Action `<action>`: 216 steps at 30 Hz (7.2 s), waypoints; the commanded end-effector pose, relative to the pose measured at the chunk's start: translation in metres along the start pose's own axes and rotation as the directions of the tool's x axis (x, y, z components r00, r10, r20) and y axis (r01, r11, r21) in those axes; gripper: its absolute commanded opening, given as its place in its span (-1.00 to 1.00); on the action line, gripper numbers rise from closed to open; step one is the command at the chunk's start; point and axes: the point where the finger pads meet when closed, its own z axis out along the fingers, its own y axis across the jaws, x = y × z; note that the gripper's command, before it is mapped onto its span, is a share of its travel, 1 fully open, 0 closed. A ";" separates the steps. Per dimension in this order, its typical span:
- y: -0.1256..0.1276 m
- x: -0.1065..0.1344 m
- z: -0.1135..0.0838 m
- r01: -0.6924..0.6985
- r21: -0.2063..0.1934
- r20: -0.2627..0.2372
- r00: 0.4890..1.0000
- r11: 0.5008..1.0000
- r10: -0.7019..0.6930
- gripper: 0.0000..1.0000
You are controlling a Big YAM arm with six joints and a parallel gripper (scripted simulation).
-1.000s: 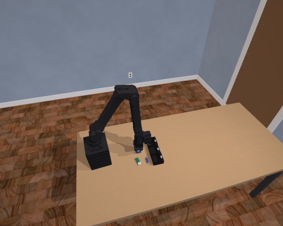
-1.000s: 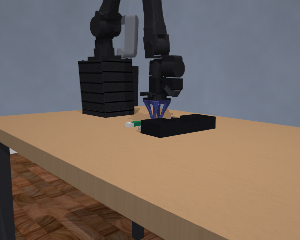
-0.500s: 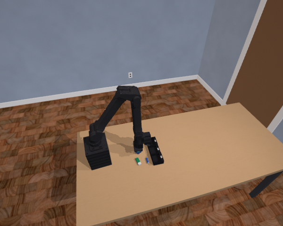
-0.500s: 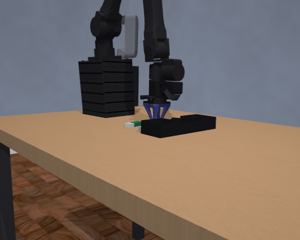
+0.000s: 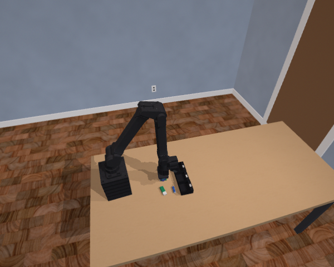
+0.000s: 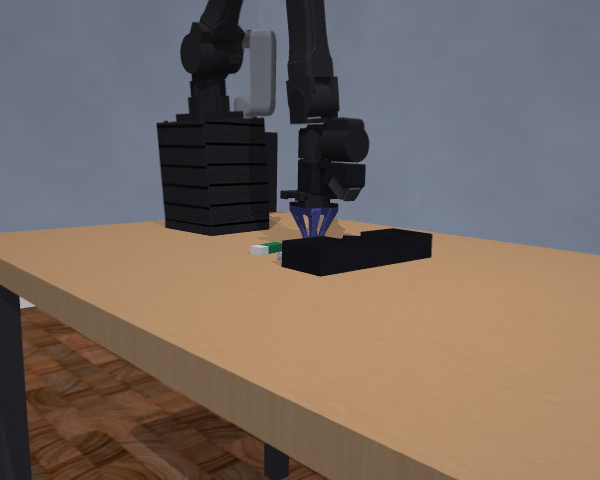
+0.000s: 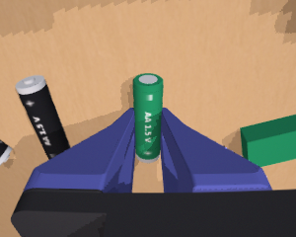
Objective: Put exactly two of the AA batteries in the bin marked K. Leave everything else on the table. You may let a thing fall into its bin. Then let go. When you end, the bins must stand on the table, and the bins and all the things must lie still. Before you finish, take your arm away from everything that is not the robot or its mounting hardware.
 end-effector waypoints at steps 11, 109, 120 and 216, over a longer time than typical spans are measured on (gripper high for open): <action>-0.005 -0.004 0.000 -0.001 0.000 0.015 1.000 1.000 0.001 -0.82; -0.101 -0.147 -0.061 -0.471 -0.007 0.023 0.882 0.882 0.471 -0.82; -0.096 -0.148 -0.062 -0.700 -0.018 0.030 0.713 0.714 0.701 -0.82; -0.098 -0.146 -0.022 -0.997 -0.027 0.009 0.076 0.077 0.997 -0.44</action>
